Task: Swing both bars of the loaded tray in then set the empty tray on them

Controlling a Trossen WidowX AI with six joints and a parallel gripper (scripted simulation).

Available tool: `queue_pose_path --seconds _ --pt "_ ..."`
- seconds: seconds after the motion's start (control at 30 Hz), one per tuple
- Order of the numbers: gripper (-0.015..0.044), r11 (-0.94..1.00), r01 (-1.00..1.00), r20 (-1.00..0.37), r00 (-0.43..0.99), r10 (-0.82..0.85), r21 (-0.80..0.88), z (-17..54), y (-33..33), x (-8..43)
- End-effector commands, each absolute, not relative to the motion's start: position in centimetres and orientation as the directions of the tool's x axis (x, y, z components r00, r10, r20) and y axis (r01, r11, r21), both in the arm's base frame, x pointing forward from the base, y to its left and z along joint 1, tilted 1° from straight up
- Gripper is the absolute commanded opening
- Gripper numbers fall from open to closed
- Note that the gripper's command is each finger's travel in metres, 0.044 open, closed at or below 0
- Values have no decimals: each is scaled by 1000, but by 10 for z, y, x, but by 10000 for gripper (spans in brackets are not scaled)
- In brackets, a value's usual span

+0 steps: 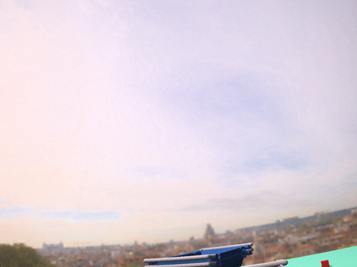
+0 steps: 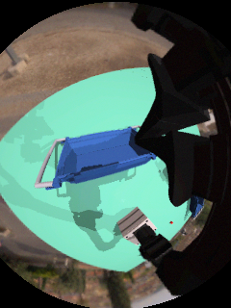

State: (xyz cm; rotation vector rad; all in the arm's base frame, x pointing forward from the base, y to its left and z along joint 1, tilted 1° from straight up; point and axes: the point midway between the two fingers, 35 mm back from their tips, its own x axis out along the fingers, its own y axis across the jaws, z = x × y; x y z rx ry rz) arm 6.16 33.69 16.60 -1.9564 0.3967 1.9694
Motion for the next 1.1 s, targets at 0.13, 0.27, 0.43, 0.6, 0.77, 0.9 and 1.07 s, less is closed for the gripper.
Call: queue_pose_path --seconds 0.13,0.27,0.43,0.6,0.77,0.9,1.07 --pt "0 -957 -286 -999 9 46 -46 167 337 45" --pt "0 -957 -286 -999 9 46 -46 165 337 45" --pt "0 -957 -286 -999 9 46 -47 148 340 45" --pt "0 -957 -286 -999 9 46 -47 126 342 45" --pt "0 -957 -286 -999 9 46 -47 103 342 45" --pt "0 -957 -286 -999 9 46 -46 88 340 45" --pt "0 -957 -286 -999 9 46 -46 87 340 45"
